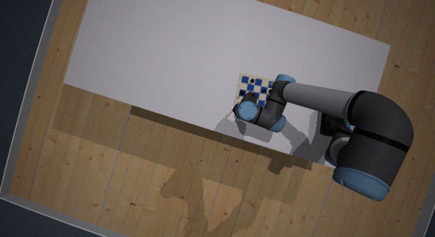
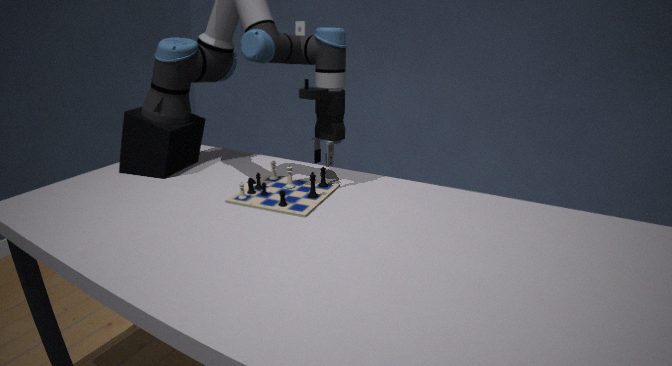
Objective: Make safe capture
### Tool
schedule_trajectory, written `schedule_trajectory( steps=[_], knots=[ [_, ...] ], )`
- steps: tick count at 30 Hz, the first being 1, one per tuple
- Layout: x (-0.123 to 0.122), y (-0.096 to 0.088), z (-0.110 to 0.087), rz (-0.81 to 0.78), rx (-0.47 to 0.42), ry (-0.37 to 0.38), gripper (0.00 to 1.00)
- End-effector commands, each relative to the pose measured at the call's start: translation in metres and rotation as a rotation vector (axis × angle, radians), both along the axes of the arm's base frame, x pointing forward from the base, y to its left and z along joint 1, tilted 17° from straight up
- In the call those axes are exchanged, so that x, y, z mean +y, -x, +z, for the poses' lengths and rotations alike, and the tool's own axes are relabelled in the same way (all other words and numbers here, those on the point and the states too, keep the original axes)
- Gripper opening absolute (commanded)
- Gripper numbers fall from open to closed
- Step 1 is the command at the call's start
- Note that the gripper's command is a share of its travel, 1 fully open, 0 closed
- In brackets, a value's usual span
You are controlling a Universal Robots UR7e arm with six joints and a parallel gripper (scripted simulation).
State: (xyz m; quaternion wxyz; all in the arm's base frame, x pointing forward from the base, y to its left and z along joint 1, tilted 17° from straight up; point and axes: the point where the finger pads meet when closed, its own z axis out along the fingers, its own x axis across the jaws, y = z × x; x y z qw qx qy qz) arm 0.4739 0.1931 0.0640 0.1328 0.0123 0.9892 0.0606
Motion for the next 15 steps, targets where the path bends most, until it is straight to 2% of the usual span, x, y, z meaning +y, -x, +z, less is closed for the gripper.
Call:
schedule_trajectory(
  steps=[1,15],
  knots=[
    [0.000,-0.001,0.000,0.000,-0.001,0.000,0.79],
    [0.003,-0.006,-0.021,0.000,-0.001,0.000,0.79]
  ],
)
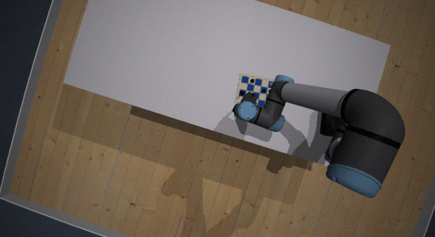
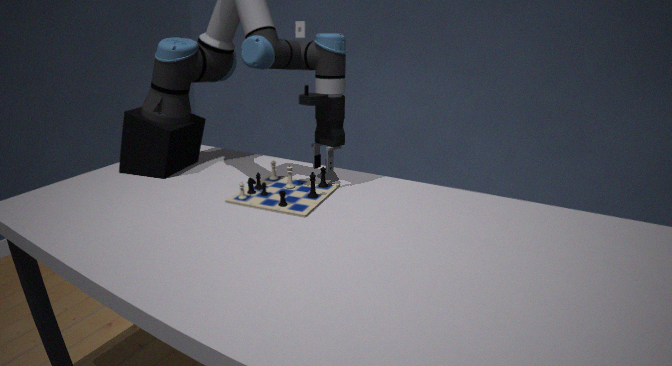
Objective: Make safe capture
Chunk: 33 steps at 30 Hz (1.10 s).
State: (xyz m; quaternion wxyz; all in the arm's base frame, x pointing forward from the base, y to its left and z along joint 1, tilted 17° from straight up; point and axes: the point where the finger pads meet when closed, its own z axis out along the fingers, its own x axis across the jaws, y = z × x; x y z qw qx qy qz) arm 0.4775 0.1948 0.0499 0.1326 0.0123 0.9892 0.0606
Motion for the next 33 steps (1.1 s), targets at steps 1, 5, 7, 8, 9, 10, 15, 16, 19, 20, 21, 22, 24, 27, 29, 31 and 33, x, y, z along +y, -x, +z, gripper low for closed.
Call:
schedule_trajectory(
  steps=[1,5,7,8,9,10,15,16,19,20,21,22,24,27,29,31,33],
  knots=[
    [0.001,-0.003,-0.009,0.000,-0.002,0.000,0.79],
    [0.002,-0.006,-0.017,0.000,-0.002,0.000,0.79],
    [0.003,-0.006,-0.020,0.000,-0.002,0.000,0.79],
    [0.003,-0.007,-0.021,0.000,-0.002,0.000,0.79],
    [0.003,-0.007,-0.022,0.000,-0.002,0.000,0.79],
    [0.003,-0.007,-0.022,0.000,-0.002,0.000,0.79],
    [0.003,-0.007,-0.023,0.000,-0.002,0.000,0.79],
    [0.003,-0.007,-0.023,0.000,-0.002,0.000,0.79],
    [0.003,-0.007,-0.023,0.000,-0.002,0.000,0.79],
    [0.003,-0.007,-0.023,0.000,-0.002,0.000,0.79],
    [0.003,-0.007,-0.023,0.000,-0.002,0.000,0.79],
    [0.003,-0.007,-0.023,0.000,-0.002,0.000,0.79],
    [0.003,-0.007,-0.023,0.000,-0.002,0.000,0.79],
    [0.003,-0.007,-0.023,0.000,-0.002,0.000,0.79],
    [0.003,-0.007,-0.023,0.000,-0.002,0.000,0.79],
    [0.003,-0.007,-0.023,0.000,-0.002,0.000,0.79],
    [0.003,-0.007,-0.023,0.000,-0.002,0.000,0.79]
  ],
)
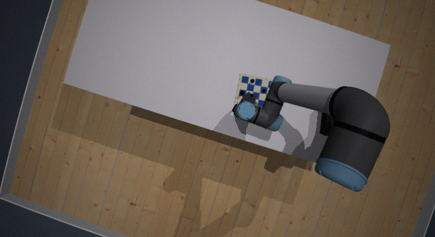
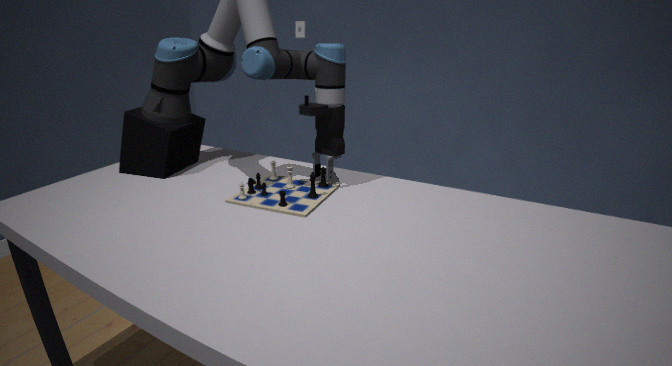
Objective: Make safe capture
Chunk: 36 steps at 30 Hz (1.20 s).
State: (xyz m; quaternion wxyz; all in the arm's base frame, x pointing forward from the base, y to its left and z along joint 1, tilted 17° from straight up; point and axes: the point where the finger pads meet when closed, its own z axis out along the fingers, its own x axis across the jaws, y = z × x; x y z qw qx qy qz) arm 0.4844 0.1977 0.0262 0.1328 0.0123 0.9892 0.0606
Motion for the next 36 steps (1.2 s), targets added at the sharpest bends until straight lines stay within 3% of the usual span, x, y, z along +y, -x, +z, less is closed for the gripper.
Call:
schedule_trajectory(
  steps=[1,17,18,36],
  knots=[
    [0.0001,-0.0003,0.0006,0.000,-0.002,0.000,0.79],
    [0.0001,-0.0003,0.0006,0.000,-0.002,0.000,0.79],
    [0.0001,-0.0003,0.0006,0.000,-0.002,0.000,0.00],
    [0.0001,-0.0003,0.0006,0.000,-0.002,0.000,0.00]
  ],
)
